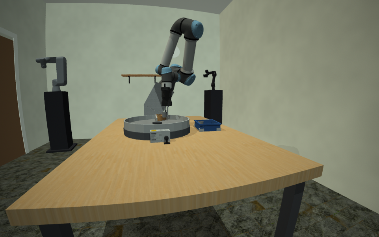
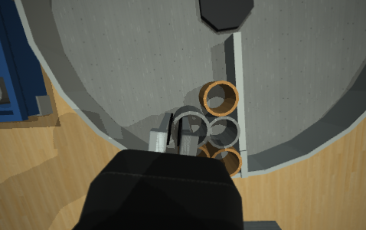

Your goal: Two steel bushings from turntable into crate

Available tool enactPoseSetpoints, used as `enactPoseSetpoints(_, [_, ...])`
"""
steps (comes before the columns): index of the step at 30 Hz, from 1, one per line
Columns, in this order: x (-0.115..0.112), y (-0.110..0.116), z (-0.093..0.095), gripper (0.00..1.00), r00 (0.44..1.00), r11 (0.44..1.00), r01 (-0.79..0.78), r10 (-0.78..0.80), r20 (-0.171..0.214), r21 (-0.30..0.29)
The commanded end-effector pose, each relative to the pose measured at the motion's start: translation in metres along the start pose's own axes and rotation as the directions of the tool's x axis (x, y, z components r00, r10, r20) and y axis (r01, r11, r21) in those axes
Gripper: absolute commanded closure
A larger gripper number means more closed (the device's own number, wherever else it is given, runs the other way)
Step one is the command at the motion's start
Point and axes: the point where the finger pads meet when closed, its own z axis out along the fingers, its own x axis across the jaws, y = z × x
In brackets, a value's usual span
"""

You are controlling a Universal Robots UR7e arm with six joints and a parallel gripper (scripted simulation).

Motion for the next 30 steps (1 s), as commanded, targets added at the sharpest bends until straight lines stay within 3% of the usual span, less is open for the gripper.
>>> enactPoseSetpoints(1, [0.0, 0.002, 0.0, 1.0, 1.0, 1.0, -0.002, 0.002, 0.001, -0.003])
enactPoseSetpoints(30, [0.0, -0.002, -0.015, 1.0, 1.0, 1.0, 0.002, -0.002, 0.0, 0.002])
